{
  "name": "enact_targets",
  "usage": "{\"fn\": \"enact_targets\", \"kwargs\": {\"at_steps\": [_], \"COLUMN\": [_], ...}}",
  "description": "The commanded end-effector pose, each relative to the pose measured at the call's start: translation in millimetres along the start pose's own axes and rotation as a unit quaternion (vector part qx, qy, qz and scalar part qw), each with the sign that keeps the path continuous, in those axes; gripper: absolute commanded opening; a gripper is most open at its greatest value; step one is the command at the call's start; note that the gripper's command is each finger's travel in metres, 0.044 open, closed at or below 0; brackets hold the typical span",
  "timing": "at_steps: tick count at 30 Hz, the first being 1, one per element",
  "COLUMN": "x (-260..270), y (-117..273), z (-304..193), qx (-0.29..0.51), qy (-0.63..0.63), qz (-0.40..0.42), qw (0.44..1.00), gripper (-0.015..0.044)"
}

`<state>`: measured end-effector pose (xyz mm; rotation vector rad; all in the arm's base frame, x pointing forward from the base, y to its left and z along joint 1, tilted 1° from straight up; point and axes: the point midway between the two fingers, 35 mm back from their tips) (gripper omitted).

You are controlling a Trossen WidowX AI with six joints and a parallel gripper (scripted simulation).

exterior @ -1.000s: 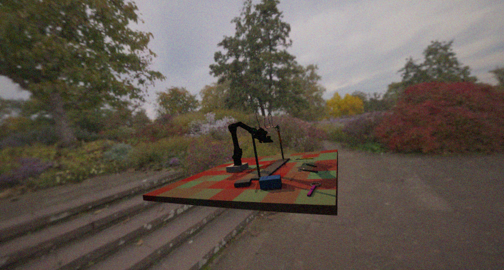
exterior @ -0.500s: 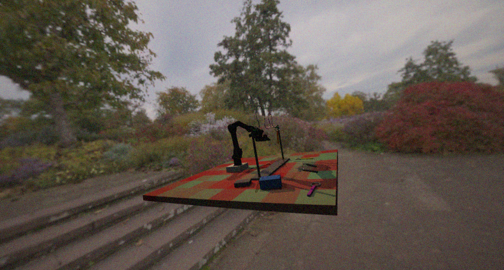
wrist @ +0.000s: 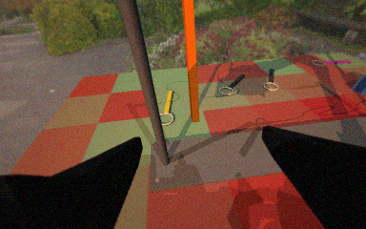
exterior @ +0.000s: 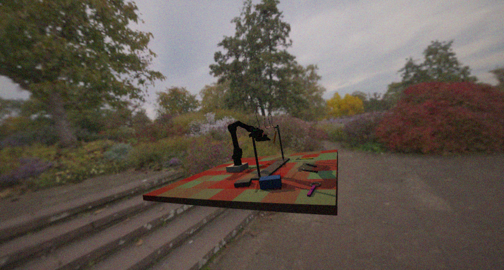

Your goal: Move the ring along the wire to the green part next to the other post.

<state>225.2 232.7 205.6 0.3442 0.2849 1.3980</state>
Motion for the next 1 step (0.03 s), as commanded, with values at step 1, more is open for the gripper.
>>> {"fn": "enact_targets", "kwargs": {"at_steps": [1], "x": [-0.2], "y": [0.5], "z": [2.0], "qx": [-0.003], "qy": [-0.003], "qz": [-0.001], "qw": [1.000], "gripper": [0.0440]}}
Point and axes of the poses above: the point midway between the two fingers, 35 mm back from their tips, its own y axis back along the fingers, its own x axis across the jaws, z = x × y, and after that the axes turned 2 degrees about -y, right-handed
